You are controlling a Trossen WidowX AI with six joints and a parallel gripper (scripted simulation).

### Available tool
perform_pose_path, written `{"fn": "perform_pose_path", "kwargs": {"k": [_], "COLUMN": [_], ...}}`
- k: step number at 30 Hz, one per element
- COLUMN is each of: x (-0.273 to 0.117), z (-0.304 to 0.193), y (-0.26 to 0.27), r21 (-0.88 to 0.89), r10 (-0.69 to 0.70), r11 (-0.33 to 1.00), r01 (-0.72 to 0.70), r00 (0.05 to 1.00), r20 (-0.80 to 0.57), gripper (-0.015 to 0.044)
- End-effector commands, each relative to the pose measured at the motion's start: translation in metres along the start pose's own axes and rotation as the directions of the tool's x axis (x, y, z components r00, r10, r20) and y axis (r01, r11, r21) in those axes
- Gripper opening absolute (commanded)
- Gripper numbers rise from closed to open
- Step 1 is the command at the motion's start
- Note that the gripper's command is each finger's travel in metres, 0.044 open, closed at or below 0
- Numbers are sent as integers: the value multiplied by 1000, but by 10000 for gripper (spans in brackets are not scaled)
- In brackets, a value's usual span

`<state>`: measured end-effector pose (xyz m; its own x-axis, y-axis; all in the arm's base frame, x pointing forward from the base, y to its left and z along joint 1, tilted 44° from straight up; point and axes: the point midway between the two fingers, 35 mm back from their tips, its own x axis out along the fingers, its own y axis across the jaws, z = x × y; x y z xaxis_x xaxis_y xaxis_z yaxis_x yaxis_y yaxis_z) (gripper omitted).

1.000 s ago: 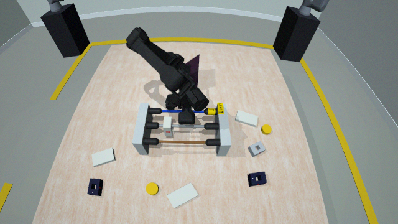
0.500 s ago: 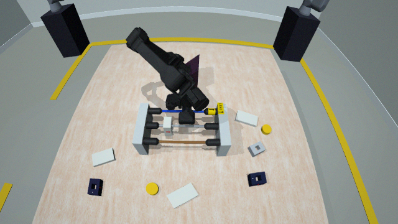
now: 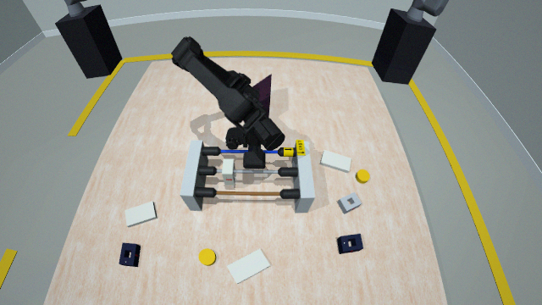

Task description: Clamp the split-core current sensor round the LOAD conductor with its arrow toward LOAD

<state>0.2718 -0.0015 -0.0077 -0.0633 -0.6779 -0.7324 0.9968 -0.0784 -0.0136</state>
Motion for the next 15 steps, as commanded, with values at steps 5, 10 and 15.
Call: {"fn": "perform_pose_path", "kwargs": {"k": [5, 10, 15], "x": [0, 1, 1], "z": [1, 1, 1], "y": [-2, -1, 0], "r21": [-4, -4, 0], "r10": [20, 20, 21], "r11": [1000, 1000, 1000], "r01": [-20, -20, -21], "r00": [1000, 1000, 1000], "r20": [3, 3, -1], "gripper": [0, 0, 26]}}
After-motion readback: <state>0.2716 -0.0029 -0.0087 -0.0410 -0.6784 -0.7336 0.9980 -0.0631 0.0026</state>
